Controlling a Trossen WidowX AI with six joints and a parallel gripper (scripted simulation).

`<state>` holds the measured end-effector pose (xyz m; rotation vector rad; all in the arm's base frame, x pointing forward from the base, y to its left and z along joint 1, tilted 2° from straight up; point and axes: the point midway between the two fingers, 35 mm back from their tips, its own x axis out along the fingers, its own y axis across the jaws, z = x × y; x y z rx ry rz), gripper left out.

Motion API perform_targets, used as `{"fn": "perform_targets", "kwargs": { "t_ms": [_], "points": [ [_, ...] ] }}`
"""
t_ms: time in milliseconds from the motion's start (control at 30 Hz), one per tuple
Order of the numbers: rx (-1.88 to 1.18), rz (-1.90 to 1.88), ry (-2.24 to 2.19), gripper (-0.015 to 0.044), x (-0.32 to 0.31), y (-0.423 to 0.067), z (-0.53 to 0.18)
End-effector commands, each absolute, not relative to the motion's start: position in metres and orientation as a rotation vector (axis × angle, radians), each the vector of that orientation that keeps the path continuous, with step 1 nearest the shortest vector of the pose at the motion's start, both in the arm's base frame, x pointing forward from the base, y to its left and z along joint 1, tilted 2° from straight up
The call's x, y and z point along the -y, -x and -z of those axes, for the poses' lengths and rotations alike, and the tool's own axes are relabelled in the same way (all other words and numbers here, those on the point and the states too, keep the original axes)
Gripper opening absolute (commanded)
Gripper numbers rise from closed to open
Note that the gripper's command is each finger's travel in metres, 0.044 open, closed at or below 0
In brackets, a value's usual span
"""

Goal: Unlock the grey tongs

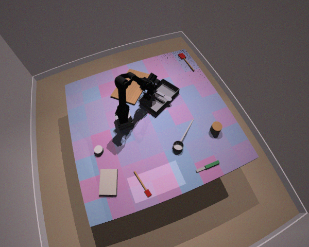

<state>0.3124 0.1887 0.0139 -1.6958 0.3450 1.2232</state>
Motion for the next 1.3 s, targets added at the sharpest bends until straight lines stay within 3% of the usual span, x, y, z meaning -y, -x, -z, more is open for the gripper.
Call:
{"fn": "perform_targets", "kwargs": {
  "t_ms": [0, 200, 1267],
  "points": [
    [-0.341, -1.221, 1.695, -0.015, -0.19, -0.314, -0.031],
    [-0.343, -1.219, 1.697, -0.015, -0.188, -0.309, -0.091],
    [-0.454, -1.309, 1.694, -0.015, -0.19, -0.313, -0.089]
  ]
}}
